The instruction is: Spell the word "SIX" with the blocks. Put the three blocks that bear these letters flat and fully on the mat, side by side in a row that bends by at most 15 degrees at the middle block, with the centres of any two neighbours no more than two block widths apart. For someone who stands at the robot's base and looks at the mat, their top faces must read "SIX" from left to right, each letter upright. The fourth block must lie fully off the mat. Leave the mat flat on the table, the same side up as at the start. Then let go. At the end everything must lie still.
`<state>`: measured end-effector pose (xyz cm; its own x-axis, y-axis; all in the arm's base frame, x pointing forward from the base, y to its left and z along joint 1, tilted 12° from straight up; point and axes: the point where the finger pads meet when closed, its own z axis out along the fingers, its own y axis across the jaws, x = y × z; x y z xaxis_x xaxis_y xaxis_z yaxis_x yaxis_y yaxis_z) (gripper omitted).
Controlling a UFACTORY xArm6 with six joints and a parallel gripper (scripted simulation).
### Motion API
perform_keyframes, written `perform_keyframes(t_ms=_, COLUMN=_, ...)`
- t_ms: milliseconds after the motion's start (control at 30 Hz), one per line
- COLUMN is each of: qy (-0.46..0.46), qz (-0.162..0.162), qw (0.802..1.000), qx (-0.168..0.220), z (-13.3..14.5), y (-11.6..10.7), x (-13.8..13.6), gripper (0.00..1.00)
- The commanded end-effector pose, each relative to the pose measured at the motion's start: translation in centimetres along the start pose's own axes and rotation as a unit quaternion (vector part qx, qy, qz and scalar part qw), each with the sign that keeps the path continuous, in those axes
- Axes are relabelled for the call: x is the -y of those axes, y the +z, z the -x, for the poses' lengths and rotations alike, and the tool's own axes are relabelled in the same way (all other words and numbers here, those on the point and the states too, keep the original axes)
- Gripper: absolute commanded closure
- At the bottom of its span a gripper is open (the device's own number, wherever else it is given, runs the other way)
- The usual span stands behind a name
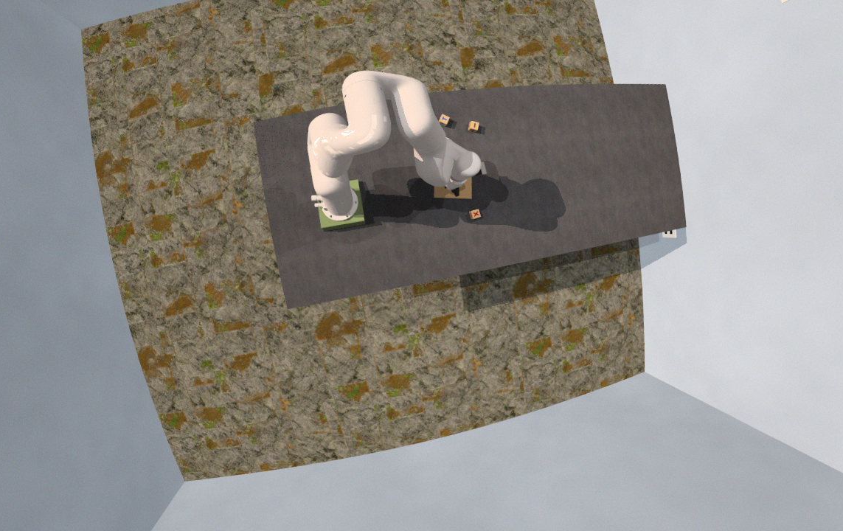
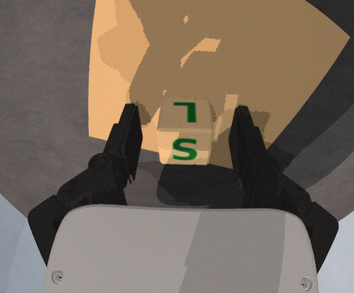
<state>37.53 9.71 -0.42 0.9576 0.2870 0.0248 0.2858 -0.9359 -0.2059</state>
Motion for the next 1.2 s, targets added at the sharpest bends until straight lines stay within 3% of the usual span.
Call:
perform_keyframes(t_ms=0, qy=0.0, qz=0.0, qw=1.0, qx=-0.002, z=-0.14, y=-0.11, x=-0.01, gripper=0.31)
perform_keyframes(t_ms=333, qy=0.0, qz=0.0, qw=1.0, qx=-0.002, z=-0.14, y=-0.11, x=-0.01, gripper=0.31)
perform_keyframes(t_ms=367, qy=0.0, qz=0.0, qw=1.0, qx=-0.002, z=-0.14, y=-0.11, x=-0.01, gripper=0.53)
perform_keyframes(t_ms=900, qy=0.0, qz=0.0, qw=1.0, qx=-0.002, z=-0.14, y=-0.11, x=-0.01, gripper=0.53)
perform_keyframes(t_ms=933, qy=0.0, qz=0.0, qw=1.0, qx=-0.002, z=-0.14, y=-0.11, x=-0.01, gripper=0.73)
perform_keyframes(t_ms=1167, qy=0.0, qz=0.0, qw=1.0, qx=-0.002, z=-0.14, y=-0.11, x=-0.01, gripper=0.73)
